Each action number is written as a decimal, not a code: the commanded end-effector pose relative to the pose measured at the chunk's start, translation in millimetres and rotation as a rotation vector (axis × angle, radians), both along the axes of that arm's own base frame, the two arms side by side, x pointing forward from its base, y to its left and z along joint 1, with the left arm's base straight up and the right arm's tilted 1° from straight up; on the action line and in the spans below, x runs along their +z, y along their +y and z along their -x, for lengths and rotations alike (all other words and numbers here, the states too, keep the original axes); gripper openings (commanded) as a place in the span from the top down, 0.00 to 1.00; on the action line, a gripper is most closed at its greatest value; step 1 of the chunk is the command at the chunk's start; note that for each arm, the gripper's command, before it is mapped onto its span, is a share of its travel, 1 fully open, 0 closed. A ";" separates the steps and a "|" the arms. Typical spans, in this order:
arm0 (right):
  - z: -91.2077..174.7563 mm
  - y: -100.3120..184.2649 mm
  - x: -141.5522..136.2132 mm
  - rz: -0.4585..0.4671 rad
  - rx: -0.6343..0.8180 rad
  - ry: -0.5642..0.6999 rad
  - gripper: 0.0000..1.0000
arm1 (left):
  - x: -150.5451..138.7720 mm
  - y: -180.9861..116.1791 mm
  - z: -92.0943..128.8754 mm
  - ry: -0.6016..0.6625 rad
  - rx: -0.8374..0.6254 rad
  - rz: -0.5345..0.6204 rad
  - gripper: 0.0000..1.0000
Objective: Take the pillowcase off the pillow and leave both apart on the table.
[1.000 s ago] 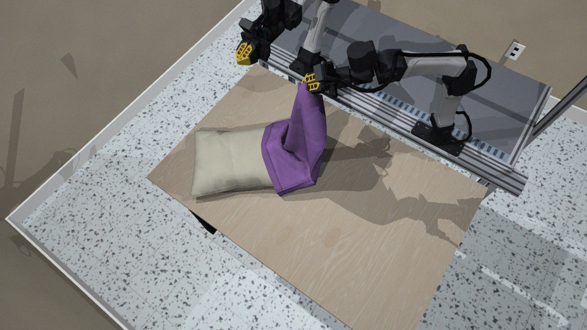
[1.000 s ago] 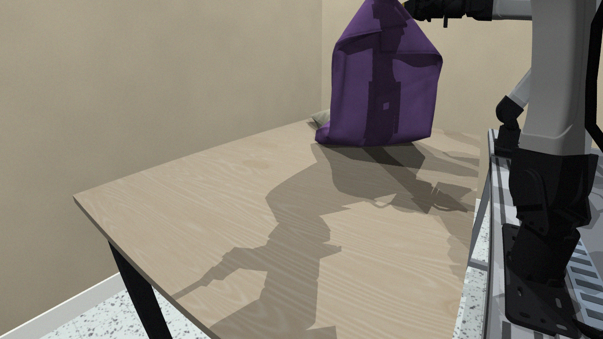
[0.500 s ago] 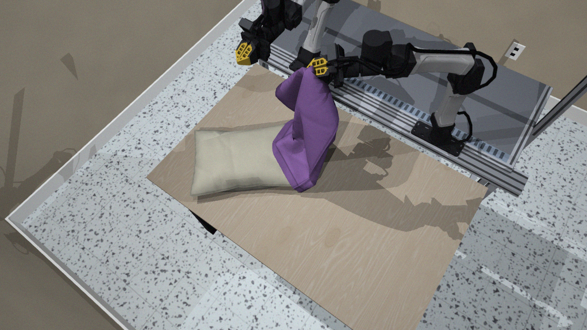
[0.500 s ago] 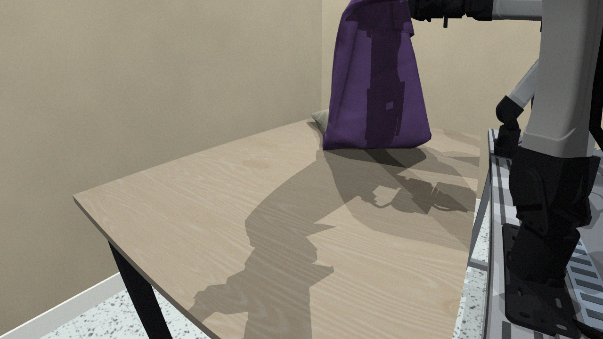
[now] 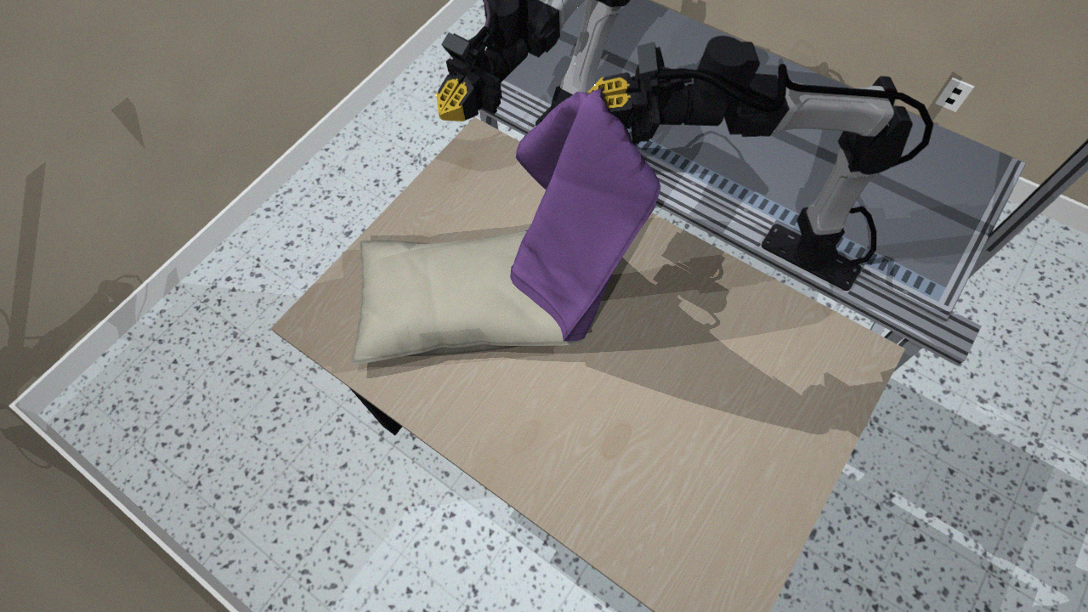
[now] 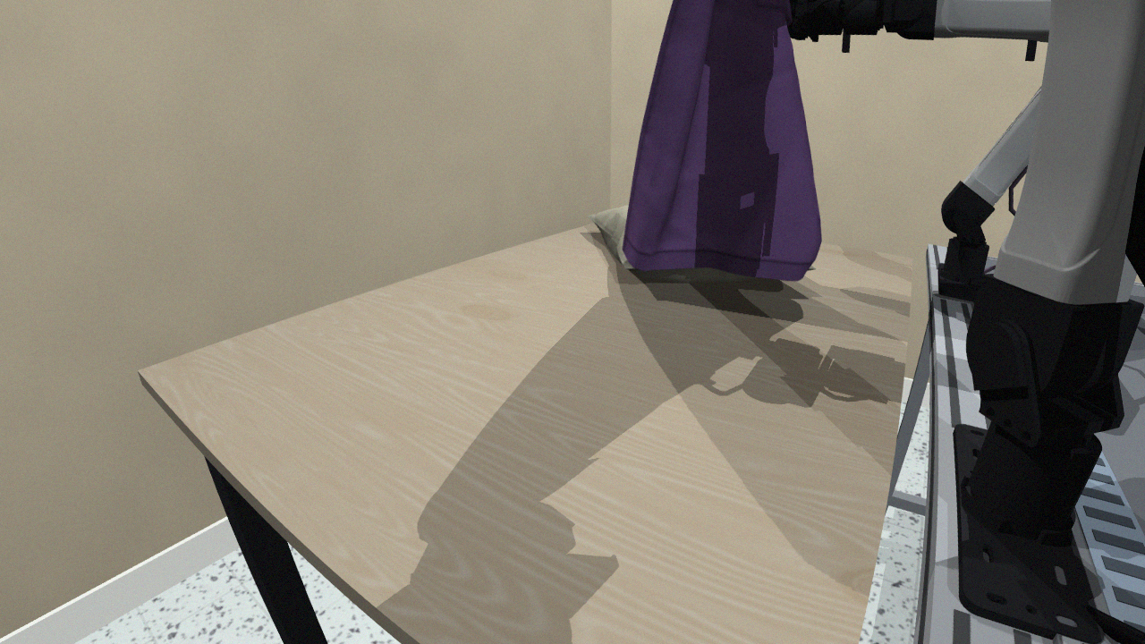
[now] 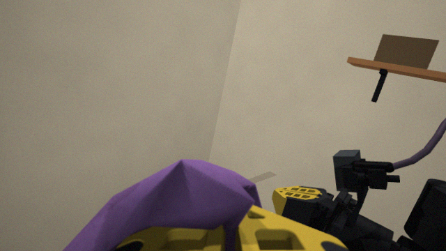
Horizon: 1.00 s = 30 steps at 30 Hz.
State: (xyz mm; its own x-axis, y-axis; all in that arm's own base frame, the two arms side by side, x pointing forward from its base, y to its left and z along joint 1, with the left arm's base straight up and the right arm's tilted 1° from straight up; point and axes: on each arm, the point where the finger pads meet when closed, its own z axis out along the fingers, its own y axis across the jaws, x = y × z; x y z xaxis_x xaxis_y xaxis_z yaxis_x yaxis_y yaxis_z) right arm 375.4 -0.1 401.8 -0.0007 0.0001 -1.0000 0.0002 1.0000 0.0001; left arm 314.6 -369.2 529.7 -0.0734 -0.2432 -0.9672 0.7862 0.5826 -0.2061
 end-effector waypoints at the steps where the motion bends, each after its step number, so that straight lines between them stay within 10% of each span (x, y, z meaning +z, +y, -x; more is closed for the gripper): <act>1: -2.3 5.1 -6.4 0.010 0.021 0.025 0.97 | 28.1 11.4 15.6 -0.106 0.012 0.042 1.00; 30: -2.3 5.1 -6.4 0.010 0.021 0.025 0.97 | 94.1 50.9 47.4 -0.373 0.095 0.134 1.00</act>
